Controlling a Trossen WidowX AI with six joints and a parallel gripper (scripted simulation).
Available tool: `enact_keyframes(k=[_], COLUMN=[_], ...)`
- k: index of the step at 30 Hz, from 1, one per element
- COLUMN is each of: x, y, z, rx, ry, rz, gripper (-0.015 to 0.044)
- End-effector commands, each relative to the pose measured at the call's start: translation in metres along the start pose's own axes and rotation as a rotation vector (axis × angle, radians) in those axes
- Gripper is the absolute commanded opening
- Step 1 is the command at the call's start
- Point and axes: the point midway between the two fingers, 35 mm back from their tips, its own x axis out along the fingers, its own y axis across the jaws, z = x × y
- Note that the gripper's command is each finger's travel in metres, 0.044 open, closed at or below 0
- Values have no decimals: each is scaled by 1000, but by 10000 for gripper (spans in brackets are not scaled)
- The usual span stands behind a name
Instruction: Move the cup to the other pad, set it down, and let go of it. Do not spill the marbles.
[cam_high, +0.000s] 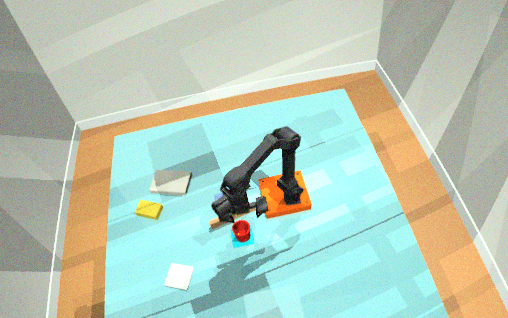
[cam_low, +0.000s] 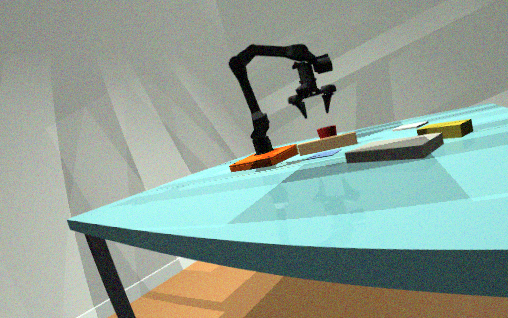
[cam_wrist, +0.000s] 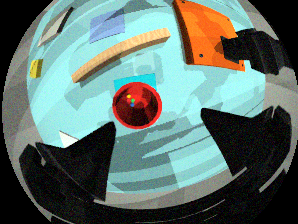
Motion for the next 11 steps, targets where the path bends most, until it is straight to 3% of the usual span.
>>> enact_keyframes(k=[1, 11], x=[-13, -26], y=[1, 0], z=[0, 2], rx=[6, 3], ry=[6, 3], rz=[3, 5], gripper=[440, 440])
